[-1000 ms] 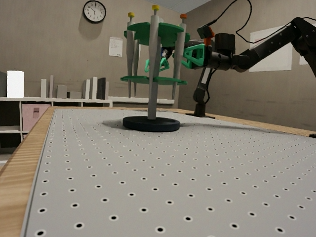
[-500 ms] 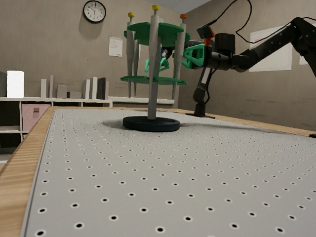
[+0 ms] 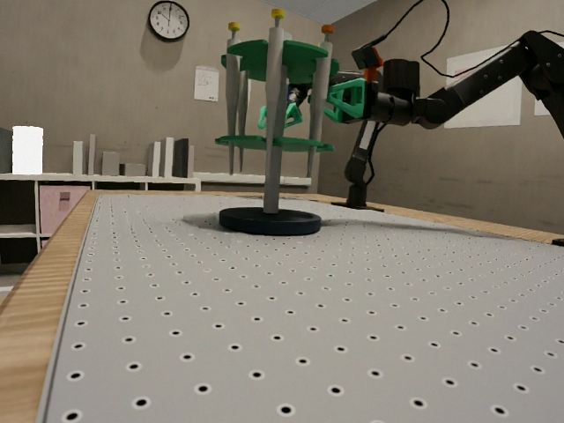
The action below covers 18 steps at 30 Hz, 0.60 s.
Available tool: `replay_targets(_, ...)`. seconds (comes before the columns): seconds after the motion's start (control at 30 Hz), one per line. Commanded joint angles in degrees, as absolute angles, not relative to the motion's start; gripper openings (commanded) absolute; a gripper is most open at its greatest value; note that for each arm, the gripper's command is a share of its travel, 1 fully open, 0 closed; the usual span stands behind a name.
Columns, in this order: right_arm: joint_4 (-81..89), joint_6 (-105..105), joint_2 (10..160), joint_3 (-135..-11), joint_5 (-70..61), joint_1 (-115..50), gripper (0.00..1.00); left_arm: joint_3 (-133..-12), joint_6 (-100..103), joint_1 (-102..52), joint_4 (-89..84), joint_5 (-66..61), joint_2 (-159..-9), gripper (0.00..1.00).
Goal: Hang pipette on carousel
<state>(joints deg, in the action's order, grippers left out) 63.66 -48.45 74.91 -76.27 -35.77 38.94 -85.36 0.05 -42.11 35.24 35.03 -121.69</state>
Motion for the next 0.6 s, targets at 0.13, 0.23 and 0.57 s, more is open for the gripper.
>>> replay_targets(0.13, 63.1, -49.0, 75.5, -76.8, -37.1, 39.6, 1.00, -82.1, -0.2, -39.7, 37.2, 26.8, -117.8, 0.50)
replay_targets(0.23, 63.1, -49.0, 75.5, -76.8, -37.1, 39.6, 1.00, -80.3, -0.4, -38.2, 37.9, 21.2, -116.6, 0.50)
replay_targets(0.57, 63.1, -49.0, 75.5, -76.8, -37.1, 39.6, 1.00, -82.5, -0.2, -38.4, 38.1, 20.3, -116.6, 0.50)
